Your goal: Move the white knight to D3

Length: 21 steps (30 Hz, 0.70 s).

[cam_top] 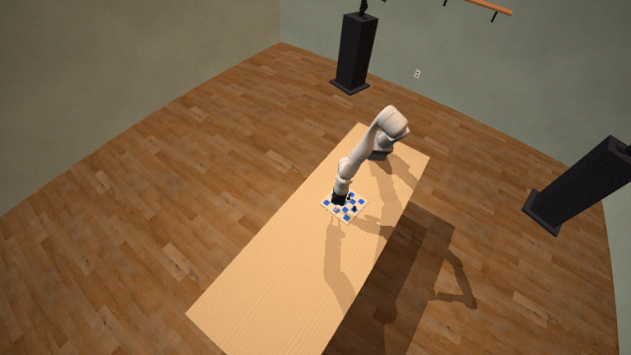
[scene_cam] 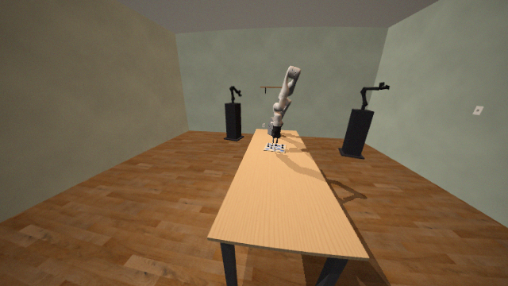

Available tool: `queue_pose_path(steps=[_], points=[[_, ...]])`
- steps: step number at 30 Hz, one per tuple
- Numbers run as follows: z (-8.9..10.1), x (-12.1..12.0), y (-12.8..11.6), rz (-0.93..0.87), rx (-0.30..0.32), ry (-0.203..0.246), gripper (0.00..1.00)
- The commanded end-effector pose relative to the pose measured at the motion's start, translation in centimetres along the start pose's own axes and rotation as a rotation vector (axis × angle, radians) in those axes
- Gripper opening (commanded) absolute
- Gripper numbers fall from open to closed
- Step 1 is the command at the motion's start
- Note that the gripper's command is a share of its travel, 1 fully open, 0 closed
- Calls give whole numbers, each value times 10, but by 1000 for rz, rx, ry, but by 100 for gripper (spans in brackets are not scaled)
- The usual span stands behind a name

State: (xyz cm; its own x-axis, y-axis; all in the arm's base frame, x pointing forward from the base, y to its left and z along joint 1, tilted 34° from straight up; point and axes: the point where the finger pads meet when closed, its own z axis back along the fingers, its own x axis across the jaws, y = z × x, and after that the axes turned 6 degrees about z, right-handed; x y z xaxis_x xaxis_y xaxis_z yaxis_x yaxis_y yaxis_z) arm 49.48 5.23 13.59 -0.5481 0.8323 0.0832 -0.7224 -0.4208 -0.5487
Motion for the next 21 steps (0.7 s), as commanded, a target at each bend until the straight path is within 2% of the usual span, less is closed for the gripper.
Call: queue_pose_path(steps=[1, 21], points=[[-4, 1, 2, -3, 4, -4, 73], [-27, 1, 2, -3, 4, -4, 73]])
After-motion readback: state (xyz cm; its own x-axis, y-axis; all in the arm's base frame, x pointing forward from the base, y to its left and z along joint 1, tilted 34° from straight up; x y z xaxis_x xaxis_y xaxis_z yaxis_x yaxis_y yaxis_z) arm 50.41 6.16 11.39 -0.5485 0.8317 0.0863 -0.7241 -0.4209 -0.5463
